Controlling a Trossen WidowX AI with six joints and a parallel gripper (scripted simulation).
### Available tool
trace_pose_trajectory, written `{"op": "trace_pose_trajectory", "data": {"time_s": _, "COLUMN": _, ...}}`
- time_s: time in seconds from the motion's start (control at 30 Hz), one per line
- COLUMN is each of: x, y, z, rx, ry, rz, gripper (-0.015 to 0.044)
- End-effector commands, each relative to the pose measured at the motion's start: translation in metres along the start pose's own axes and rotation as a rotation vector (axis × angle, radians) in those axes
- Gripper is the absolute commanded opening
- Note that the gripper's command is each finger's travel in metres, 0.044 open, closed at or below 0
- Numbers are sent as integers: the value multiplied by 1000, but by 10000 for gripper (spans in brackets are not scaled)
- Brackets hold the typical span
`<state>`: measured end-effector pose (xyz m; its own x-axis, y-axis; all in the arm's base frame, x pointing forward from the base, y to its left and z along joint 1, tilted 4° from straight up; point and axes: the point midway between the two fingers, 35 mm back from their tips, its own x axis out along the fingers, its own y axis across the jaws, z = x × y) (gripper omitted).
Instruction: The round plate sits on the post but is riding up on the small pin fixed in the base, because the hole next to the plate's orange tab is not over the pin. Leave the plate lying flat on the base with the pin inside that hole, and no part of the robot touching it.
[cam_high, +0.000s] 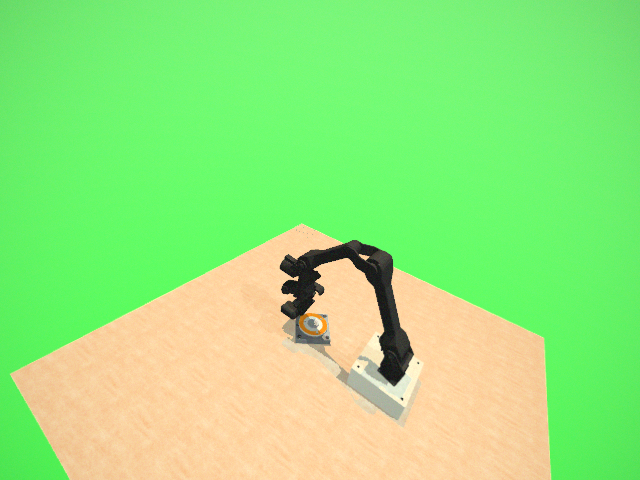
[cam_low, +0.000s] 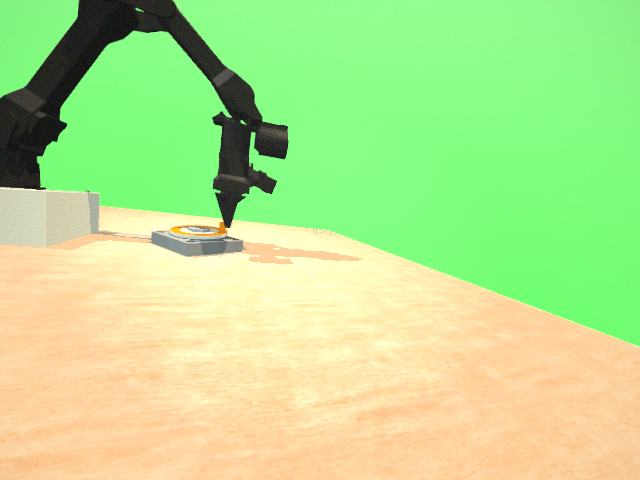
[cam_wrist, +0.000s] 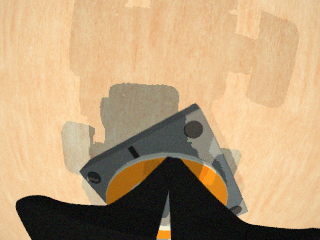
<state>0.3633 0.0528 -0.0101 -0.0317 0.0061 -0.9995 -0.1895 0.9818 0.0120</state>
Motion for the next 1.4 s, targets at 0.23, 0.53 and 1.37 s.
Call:
{"op": "trace_pose_trajectory", "data": {"time_s": 0.23, "x": -1, "y": 13, "z": -5, "rx": -2, "ry": 1, "rz": 7, "gripper": 0}}
{"op": "trace_pose_trajectory", "data": {"time_s": 0.53, "x": -3, "y": 18, "z": -6, "rx": -2, "ry": 2, "rz": 7, "gripper": 0}}
{"op": "trace_pose_trajectory", "data": {"time_s": 1.37, "x": -32, "y": 16, "z": -14, "rx": -2, "ry": 15, "rz": 3, "gripper": 0}}
